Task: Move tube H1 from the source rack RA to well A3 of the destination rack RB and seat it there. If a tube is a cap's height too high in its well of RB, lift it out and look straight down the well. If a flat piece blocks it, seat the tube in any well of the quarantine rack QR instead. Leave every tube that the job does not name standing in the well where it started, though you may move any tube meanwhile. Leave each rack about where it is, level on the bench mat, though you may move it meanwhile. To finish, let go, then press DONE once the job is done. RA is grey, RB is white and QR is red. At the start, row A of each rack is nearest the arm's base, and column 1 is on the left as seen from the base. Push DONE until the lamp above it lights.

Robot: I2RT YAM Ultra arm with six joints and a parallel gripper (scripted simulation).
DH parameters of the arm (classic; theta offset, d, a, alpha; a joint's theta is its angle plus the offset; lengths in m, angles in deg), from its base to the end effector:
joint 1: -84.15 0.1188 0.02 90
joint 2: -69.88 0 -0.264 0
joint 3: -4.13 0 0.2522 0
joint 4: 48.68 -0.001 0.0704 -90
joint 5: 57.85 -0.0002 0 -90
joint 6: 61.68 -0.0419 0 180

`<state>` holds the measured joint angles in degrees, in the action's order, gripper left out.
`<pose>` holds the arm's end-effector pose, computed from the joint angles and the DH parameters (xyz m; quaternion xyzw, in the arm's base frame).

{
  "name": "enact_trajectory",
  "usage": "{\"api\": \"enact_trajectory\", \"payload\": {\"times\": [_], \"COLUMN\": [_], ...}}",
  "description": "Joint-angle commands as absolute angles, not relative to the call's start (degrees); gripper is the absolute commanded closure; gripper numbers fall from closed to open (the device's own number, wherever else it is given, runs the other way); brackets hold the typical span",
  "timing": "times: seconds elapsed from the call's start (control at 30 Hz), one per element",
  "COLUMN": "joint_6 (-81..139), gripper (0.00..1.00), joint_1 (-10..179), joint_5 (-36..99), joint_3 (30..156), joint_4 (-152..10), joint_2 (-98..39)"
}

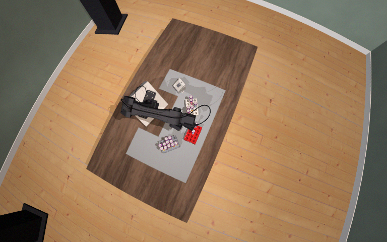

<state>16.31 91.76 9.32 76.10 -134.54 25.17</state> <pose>0.1142 -0.0001 0.3269 0.0897 0.9409 -0.1426 0.2938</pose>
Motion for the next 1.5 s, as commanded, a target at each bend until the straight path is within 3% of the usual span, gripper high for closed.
{"api": "enact_trajectory", "payload": {"times": [0.0,0.3,0.7,1.17,1.47], "joint_6": [26.86,45.74,75.68,102.33,108.21], "gripper": [0.70,0.70,0.70,0.70,0.70], "joint_1": [84.98,62.13,22.15,-4.12,-7.99], "joint_5": [12.60,24.47,48.10,64.71,67.00], "joint_3": [77.02,76.06,77.00,81.80,83.93], "joint_4": [-133.42,-131.36,-132.66,-136.73,-138.40], "joint_2": [30.38,33.73,27.25,12.98,10.42]}}
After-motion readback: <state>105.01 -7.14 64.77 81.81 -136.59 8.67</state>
